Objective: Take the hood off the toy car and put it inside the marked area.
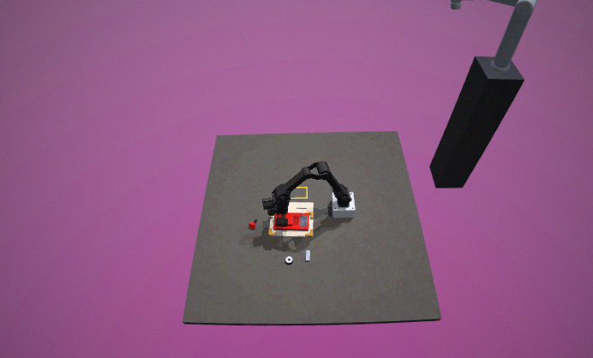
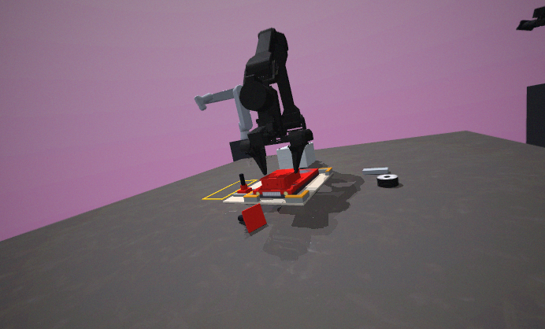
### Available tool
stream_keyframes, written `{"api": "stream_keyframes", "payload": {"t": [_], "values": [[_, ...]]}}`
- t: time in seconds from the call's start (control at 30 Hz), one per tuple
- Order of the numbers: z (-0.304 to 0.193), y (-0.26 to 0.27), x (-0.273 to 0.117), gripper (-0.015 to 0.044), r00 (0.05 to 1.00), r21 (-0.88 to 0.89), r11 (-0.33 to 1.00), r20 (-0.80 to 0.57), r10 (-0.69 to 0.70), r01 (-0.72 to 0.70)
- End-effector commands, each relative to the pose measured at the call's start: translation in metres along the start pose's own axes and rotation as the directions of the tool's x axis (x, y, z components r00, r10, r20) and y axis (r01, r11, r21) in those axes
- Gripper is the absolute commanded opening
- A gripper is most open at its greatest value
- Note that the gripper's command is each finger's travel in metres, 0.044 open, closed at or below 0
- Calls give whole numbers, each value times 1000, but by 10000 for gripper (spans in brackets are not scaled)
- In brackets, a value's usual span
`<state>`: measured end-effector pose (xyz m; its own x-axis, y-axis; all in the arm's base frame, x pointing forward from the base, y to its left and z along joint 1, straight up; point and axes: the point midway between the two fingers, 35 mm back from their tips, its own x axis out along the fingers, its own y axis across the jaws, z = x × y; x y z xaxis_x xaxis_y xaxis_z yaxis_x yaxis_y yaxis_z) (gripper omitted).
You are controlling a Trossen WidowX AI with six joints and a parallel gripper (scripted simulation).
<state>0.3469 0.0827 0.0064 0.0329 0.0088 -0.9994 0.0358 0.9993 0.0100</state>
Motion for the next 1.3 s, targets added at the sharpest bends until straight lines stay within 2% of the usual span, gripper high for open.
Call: {"api": "stream_keyframes", "payload": {"t": [0.0,1.0,1.13,1.27], "values": [[-2,0,6,440,1000,-6,1000,-12,0,0],[-3,0,17,440,1000,-6,1000,-12,0,0],[-1,0,14,335,1000,-5,1000,-3,-1,1],[-1,0,14,308,1000,-5,1000,-3,-1,1]]}}
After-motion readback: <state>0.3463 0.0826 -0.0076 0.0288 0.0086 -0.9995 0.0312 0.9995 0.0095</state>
